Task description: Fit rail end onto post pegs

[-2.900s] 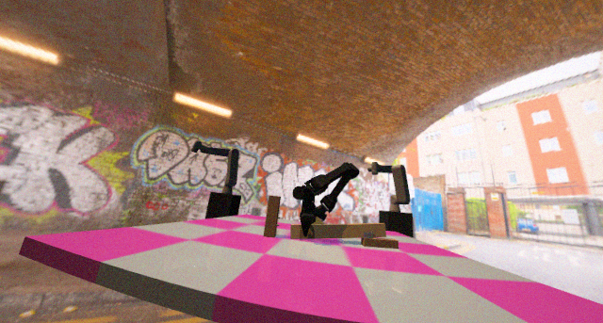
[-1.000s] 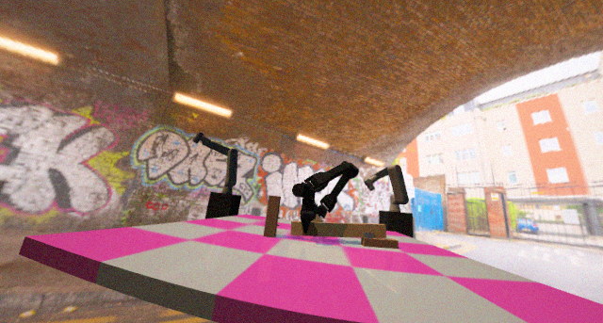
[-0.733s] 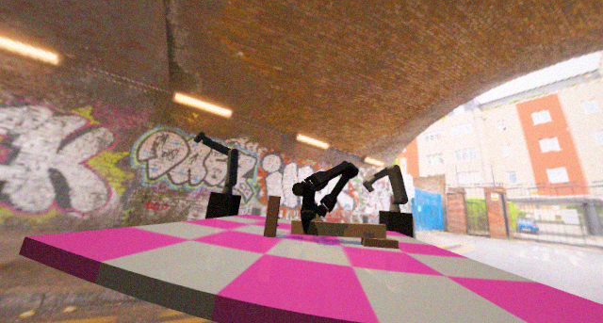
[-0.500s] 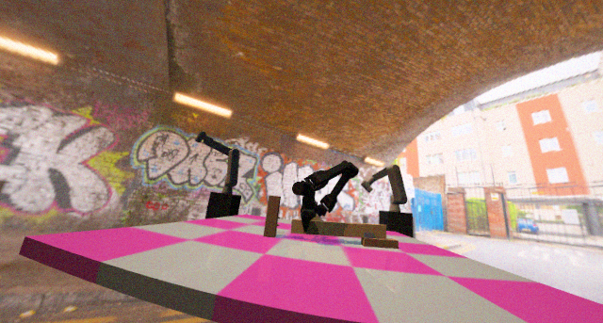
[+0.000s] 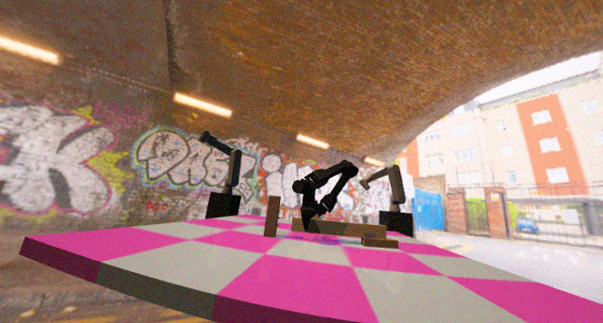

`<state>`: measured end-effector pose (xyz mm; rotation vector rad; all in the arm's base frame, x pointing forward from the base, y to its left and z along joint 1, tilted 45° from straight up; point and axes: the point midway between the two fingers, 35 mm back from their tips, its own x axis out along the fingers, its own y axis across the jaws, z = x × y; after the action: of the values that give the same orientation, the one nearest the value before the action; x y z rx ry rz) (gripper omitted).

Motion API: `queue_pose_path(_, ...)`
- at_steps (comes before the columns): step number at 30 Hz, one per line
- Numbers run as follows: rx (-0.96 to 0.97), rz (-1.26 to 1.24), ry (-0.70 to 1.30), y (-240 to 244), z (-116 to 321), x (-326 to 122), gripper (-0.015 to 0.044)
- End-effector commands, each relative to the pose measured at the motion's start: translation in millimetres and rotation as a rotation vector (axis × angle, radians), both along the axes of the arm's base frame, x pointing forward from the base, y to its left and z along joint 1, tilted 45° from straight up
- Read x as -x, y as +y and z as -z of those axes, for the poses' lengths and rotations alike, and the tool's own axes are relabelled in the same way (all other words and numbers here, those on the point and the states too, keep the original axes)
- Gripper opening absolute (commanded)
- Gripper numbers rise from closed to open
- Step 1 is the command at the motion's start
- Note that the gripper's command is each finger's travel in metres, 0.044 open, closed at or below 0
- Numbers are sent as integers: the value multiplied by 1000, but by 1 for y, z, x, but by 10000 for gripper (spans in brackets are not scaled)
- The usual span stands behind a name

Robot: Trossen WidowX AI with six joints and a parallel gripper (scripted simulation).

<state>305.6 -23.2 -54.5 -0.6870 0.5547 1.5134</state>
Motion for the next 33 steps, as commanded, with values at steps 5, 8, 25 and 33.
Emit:
queue_pose_path(5, -1, 7, -6, -6, -5, -1, 0)
queue_pose_path(8, -1, 7, -6, -7, -6, -1, 0)
queue_pose_path(25, -2, 7, -6, -3, -2, -1, 0)
queue_pose_path(33, -1, 7, -6, -5, -4, -1, 0)
